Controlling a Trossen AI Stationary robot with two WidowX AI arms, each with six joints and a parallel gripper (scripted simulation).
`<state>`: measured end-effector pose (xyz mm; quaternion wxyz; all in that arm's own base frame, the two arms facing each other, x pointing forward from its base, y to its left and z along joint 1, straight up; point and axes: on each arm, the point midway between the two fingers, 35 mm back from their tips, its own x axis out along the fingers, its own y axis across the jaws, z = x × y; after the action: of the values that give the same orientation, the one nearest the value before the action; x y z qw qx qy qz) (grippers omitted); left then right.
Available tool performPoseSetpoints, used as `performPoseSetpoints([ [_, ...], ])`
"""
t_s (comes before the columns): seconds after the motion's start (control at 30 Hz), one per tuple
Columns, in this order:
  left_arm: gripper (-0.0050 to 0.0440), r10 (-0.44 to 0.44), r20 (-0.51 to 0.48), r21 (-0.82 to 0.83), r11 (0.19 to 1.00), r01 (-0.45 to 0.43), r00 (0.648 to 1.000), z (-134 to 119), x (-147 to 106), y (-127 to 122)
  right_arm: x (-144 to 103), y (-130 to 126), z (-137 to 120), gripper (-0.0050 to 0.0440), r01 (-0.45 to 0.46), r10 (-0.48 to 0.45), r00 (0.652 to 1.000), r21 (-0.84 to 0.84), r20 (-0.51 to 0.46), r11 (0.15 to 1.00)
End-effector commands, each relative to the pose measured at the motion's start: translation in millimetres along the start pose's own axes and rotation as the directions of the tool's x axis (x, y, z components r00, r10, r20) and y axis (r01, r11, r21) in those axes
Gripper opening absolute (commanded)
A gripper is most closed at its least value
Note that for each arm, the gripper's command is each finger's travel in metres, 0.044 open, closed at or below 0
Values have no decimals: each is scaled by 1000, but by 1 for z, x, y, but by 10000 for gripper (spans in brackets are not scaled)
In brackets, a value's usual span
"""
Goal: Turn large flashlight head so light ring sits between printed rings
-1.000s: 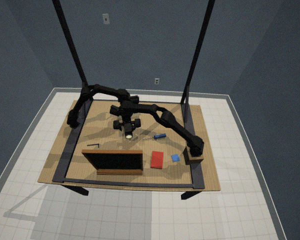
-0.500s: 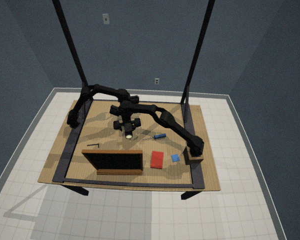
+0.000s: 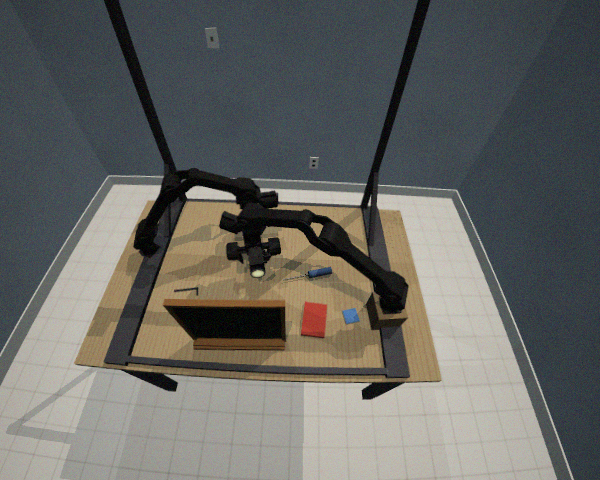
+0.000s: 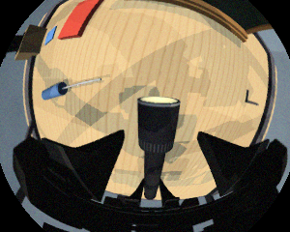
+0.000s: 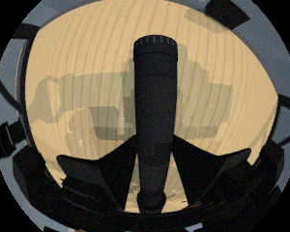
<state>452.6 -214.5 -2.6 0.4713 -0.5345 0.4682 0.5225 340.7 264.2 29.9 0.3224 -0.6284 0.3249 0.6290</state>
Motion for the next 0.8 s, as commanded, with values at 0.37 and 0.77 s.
performPoseSetpoints([
  [0.37, 440, -13, -10, 1, 1000, 13, 1000, -1, 12, -1, -12, -4, 1, 131, 30, -30, 1000, -3, 6, 1000],
  [0.77, 440, -10, -8, 0, 1000, 10, 1000, 0, 26, -1, -12, -4, 1, 131, 30, -30, 1000, -3, 6, 1000],
])
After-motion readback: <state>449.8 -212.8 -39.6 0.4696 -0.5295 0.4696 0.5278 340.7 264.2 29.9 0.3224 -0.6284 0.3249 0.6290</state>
